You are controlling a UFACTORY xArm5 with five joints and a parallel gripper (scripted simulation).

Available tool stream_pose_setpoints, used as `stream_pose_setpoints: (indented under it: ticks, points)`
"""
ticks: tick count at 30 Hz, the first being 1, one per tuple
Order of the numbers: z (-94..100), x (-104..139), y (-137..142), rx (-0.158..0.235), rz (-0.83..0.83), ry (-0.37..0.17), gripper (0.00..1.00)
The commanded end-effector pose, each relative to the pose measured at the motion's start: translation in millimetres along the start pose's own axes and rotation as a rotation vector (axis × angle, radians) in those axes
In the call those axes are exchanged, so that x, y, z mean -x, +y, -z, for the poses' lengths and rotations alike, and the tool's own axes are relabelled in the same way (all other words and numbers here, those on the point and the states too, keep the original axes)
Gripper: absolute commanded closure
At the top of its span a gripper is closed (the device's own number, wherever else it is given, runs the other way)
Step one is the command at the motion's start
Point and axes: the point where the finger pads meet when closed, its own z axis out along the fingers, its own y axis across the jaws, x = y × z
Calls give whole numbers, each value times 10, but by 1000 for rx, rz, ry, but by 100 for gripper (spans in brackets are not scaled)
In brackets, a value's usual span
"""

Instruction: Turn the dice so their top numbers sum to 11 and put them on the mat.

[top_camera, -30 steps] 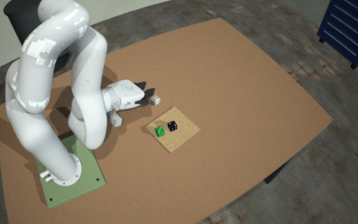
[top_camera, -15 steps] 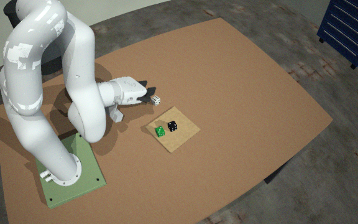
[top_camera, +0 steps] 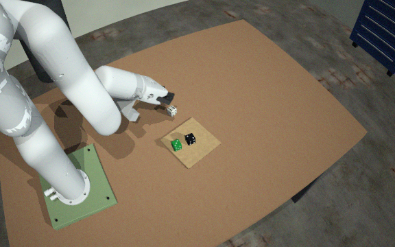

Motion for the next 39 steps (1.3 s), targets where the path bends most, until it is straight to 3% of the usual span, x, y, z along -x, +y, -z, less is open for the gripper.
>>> stream_pose_setpoints:
  ticks: [1,12,15,17,21,24,29,38,39]
  points:
    - [-51,82,-1,4,-4,163,58]
    - [-74,217,-2,7,-13,390,58]
    - [-77,227,-3,7,-14,406,58]
    - [-79,272,-3,7,-18,484,58]
    - [-95,314,-3,7,-21,556,58]
    - [-104,363,-4,7,-25,641,58]
    - [-115,407,-4,6,-29,717,58]
    - [-115,424,-4,6,-30,748,58]
    - [-115,424,-4,6,-30,748,0]
